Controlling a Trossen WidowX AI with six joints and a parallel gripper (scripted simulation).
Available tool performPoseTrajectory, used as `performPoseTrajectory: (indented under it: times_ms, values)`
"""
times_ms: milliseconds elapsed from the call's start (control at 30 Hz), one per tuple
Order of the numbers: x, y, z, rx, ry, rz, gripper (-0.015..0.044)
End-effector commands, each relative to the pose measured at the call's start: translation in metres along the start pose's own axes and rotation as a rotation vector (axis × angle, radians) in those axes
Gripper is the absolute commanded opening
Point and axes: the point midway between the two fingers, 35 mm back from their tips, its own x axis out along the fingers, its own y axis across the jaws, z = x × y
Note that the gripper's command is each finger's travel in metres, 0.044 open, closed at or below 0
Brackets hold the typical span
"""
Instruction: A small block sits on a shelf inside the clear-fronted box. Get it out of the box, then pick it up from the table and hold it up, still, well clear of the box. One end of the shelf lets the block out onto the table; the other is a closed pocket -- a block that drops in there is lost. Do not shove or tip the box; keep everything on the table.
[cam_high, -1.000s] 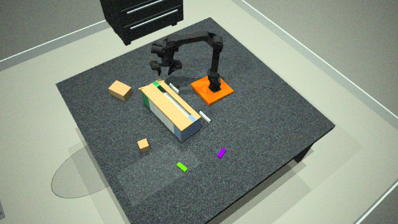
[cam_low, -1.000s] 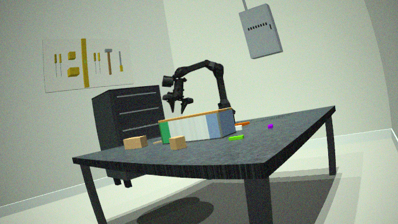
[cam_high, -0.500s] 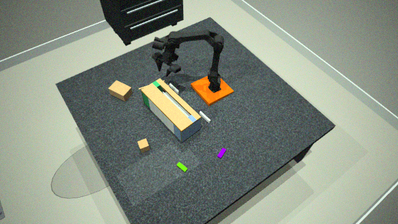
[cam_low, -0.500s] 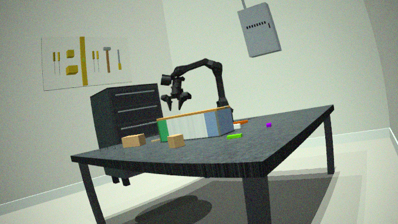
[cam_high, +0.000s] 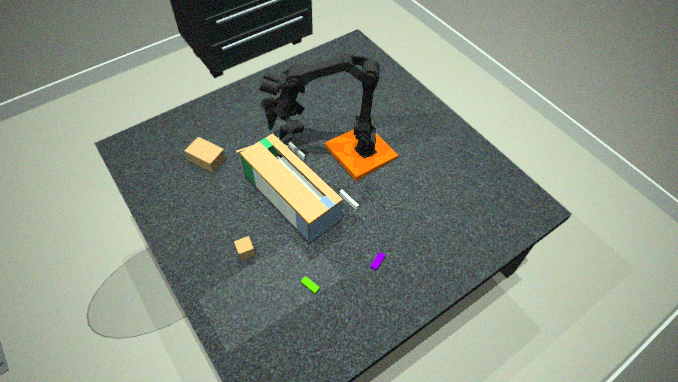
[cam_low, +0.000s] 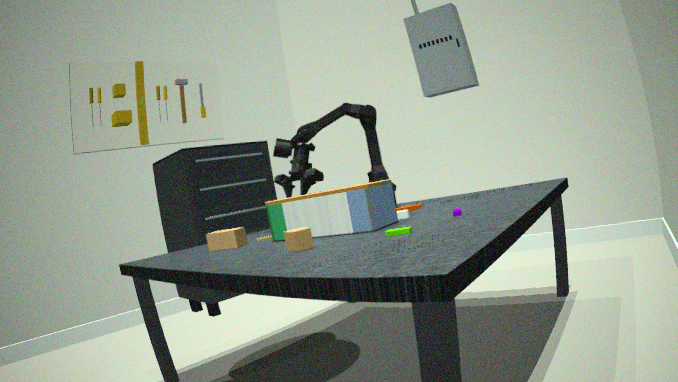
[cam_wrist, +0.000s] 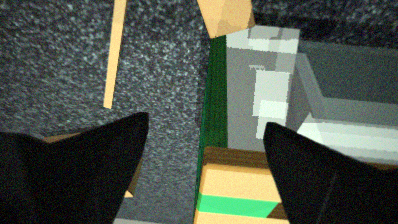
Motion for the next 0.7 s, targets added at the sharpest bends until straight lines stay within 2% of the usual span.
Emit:
performPoseTrajectory:
  times_ms: [0, 667]
  values:
    - [0.037, -0.006, 0.019, 0.011, -0.013, -0.02, 0.0285]
    - [0.057, -0.006, 0.028, 0.011, -0.013, -0.02, 0.0285]
